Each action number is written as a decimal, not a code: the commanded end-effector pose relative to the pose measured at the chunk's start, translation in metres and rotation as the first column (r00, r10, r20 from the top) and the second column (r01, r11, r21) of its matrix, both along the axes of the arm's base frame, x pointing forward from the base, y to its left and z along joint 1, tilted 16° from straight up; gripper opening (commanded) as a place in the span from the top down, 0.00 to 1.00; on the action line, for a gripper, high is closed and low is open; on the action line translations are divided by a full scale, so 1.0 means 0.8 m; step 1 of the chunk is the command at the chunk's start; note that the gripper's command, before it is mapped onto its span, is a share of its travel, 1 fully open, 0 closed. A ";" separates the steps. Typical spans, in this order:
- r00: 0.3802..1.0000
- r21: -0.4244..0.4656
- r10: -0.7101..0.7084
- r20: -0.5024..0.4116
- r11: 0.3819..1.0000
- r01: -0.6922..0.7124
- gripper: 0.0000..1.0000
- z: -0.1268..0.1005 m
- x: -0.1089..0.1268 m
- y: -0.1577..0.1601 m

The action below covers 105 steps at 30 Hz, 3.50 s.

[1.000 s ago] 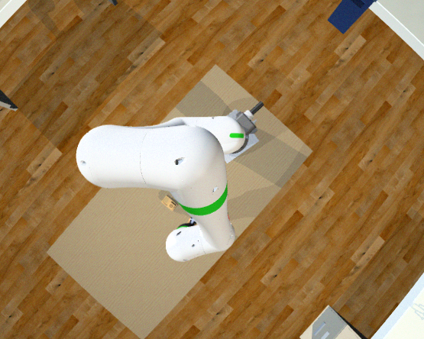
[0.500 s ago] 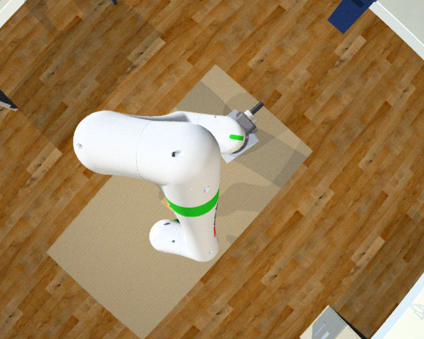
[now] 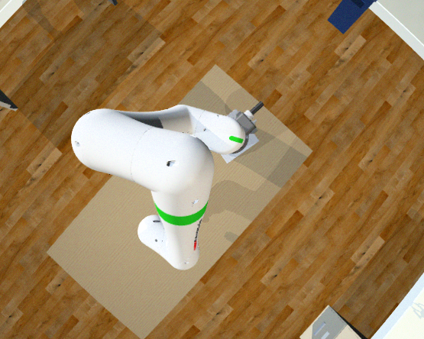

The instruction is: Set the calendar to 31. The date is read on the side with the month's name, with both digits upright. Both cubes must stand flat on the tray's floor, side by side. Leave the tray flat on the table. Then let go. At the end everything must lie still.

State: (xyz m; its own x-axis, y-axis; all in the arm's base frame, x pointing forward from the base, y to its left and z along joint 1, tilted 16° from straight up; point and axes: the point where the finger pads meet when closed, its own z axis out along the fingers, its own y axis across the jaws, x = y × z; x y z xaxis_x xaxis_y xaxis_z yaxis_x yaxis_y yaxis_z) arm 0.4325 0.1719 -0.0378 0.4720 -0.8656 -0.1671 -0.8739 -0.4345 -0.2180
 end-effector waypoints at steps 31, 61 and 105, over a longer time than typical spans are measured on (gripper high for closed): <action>0.977 0.404 0.146 -0.152 0.912 -0.073 0.83 0.000 0.013 -0.005; 0.977 0.404 0.146 -0.152 0.912 -0.073 0.83 -0.015 0.017 -0.005; 0.977 0.404 0.146 -0.152 0.912 -0.073 0.83 -0.076 0.035 -0.007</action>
